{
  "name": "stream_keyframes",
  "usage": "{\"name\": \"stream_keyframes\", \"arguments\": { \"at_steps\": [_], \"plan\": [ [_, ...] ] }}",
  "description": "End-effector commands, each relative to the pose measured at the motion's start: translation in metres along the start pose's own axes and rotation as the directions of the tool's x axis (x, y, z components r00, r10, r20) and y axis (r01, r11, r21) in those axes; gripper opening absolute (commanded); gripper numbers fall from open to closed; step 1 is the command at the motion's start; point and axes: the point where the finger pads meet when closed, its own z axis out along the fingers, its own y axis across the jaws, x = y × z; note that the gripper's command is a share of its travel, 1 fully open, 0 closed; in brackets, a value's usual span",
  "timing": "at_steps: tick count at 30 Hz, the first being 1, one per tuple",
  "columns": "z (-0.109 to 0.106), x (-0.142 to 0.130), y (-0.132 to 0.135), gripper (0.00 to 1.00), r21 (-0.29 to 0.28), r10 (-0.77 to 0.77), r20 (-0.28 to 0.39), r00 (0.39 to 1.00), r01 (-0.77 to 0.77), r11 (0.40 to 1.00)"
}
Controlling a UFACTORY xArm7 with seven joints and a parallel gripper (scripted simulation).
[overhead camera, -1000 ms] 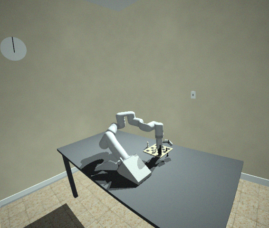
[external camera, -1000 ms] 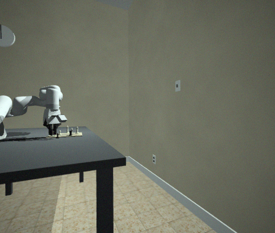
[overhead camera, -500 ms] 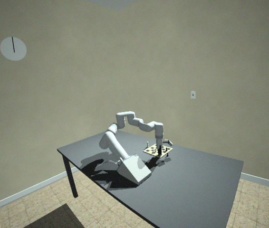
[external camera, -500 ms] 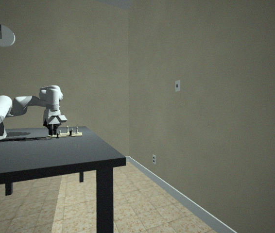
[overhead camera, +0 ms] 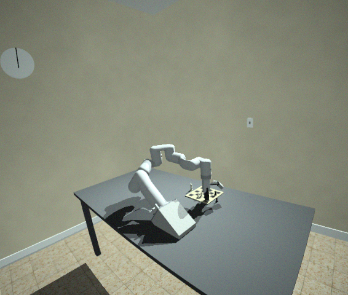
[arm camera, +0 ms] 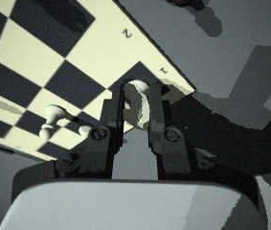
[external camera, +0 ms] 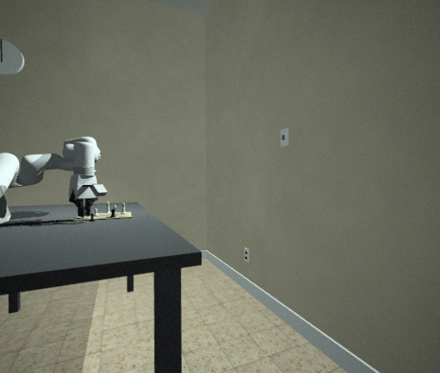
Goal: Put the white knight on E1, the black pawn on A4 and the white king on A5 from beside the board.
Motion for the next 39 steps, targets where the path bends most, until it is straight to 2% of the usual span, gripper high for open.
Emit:
{"name": "stream_keyframes", "arguments": {
  "at_steps": [1, 11, 12, 16, 17, 19, 20, 22, 23, 25, 26, 39],
  "plan": [
    [-0.0020, 0.0011, 0.0001, 0.00, 0.000, 0.000, -0.005, 1.000, 0.000, 1.000],
    [-0.0020, 0.0011, 0.0001, 0.00, 0.000, 0.000, -0.005, 1.000, 0.000, 1.000],
    [-0.0020, 0.0011, 0.0001, 0.08, 0.000, 0.000, -0.005, 1.000, 0.000, 1.000],
    [-0.0020, 0.0011, 0.0001, 0.08, 0.000, 0.000, -0.005, 1.000, 0.000, 1.000],
    [-0.0020, 0.0011, 0.0001, 0.16, 0.000, 0.000, -0.005, 1.000, 0.000, 1.000],
    [-0.0020, 0.0011, 0.0001, 0.16, 0.000, 0.000, -0.005, 1.000, 0.000, 1.000],
    [-0.0020, 0.0011, 0.0001, 0.24, 0.000, 0.000, -0.005, 1.000, 0.000, 1.000],
    [-0.0020, 0.0011, 0.0001, 0.24, 0.000, 0.000, -0.005, 1.000, 0.000, 1.000],
    [-0.0020, 0.0011, 0.0001, 0.32, 0.000, 0.000, -0.005, 1.000, 0.000, 1.000],
    [-0.0020, 0.0011, 0.0001, 0.32, 0.000, 0.000, -0.005, 1.000, 0.000, 1.000],
    [-0.0020, 0.0011, 0.0001, 0.39, 0.000, 0.000, -0.005, 1.000, 0.000, 1.000],
    [-0.0028, 0.0011, 0.0001, 0.39, 0.000, 0.000, -0.005, 1.000, 0.000, 1.000]
  ]
}}
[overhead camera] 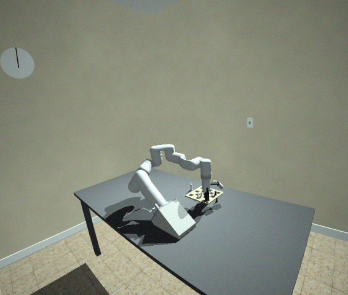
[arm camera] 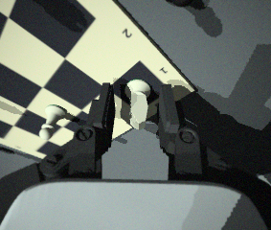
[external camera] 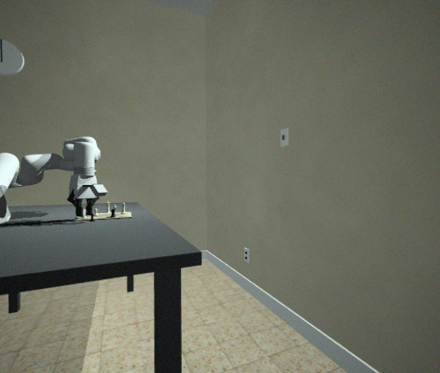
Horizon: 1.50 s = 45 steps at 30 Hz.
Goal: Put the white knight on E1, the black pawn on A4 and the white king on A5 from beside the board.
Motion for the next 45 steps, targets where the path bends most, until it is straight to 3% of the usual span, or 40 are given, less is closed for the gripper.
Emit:
{"name": "stream_keyframes", "arguments": {
  "at_steps": [1, 9, 22, 31, 32, 45],
  "plan": [
    [-0.004, 0.001, 0.000, 0.39, 0.000, 0.000, -0.005, 1.000, 0.000, 1.000],
    [-0.021, 0.001, 0.000, 0.39, 0.000, 0.000, -0.005, 1.000, 0.000, 1.000],
    [-0.084, 0.001, 0.000, 0.39, 0.000, 0.000, -0.005, 1.000, 0.000, 1.000],
    [-0.092, 0.001, 0.000, 0.39, 0.000, 0.000, -0.005, 1.000, 0.000, 1.000],
    [-0.092, 0.001, 0.000, 1.00, 0.000, 0.000, -0.005, 1.000, 0.000, 1.000],
    [-0.092, 0.001, 0.000, 1.00, 0.000, 0.000, -0.005, 1.000, 0.000, 1.000]
  ]
}}
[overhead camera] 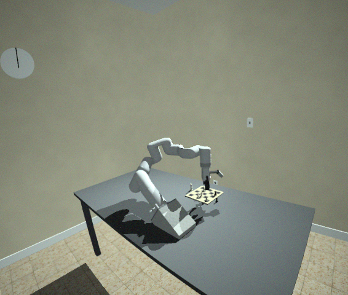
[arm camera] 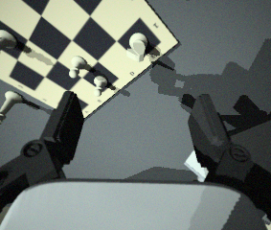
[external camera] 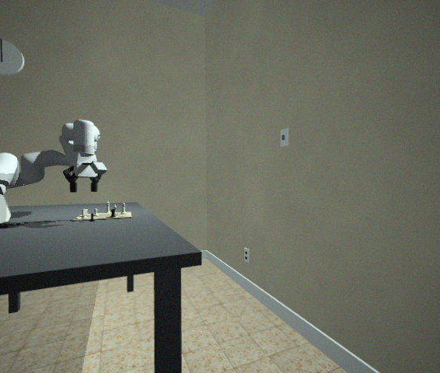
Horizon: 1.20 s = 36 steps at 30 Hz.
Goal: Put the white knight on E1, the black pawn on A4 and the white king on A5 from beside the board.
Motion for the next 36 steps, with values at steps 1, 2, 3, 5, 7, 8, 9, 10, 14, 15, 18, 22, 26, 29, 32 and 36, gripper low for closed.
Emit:
{"name": "stream_keyframes", "arguments": {
  "at_steps": [1, 2, 3, 5, 7, 8, 9, 10, 14, 15, 18, 22, 26, 29, 32, 36],
  "plan": [
    [-0.002, 0.001, 0.000, 1.00, 0.000, 0.000, -0.005, 1.000, 0.000, 1.000],
    [-0.002, 0.001, 0.000, 1.00, 0.000, 0.000, -0.005, 1.000, 0.000, 1.000],
    [-0.002, 0.001, 0.000, 1.00, 0.000, 0.000, -0.005, 1.000, 0.000, 1.000],
    [-0.002, 0.001, 0.000, 1.00, 0.000, 0.000, -0.005, 1.000, 0.000, 1.000],
    [-0.002, 0.001, 0.000, 1.00, 0.000, 0.000, -0.005, 1.000, 0.000, 1.000],
    [-0.002, 0.001, 0.000, 1.00, 0.000, -0.003, -0.005, 1.000, 0.003, 1.000],
    [-0.002, 0.001, 0.000, 1.00, 0.000, -0.011, -0.004, 1.000, 0.011, 1.000],
    [-0.002, 0.002, 0.000, 1.00, 0.000, -0.025, -0.004, 1.000, 0.025, 1.000],
    [-0.002, 0.004, 0.000, 1.00, 0.001, -0.114, -0.001, 0.993, 0.114, 0.993],
    [-0.002, 0.004, 0.000, 1.00, 0.001, -0.114, -0.001, 0.993, 0.114, 0.993],
    [-0.001, 0.010, 0.000, 1.00, 0.002, -0.279, 0.003, 0.960, 0.279, 0.960],
    [0.002, 0.021, 0.001, 1.00, 0.004, -0.524, 0.005, 0.852, 0.524, 0.852],
    [0.005, 0.037, 0.005, 1.00, 0.001, -0.706, 0.006, 0.708, 0.706, 0.708],
    [0.008, 0.048, 0.009, 1.00, -0.002, -0.818, 0.006, 0.575, 0.818, 0.575],
    [0.009, 0.052, 0.010, 1.00, -0.004, -0.850, 0.006, 0.527, 0.850, 0.527],
    [0.013, 0.064, 0.015, 1.00, -0.007, -0.964, 0.008, 0.267, 0.964, 0.267]
  ]
}}
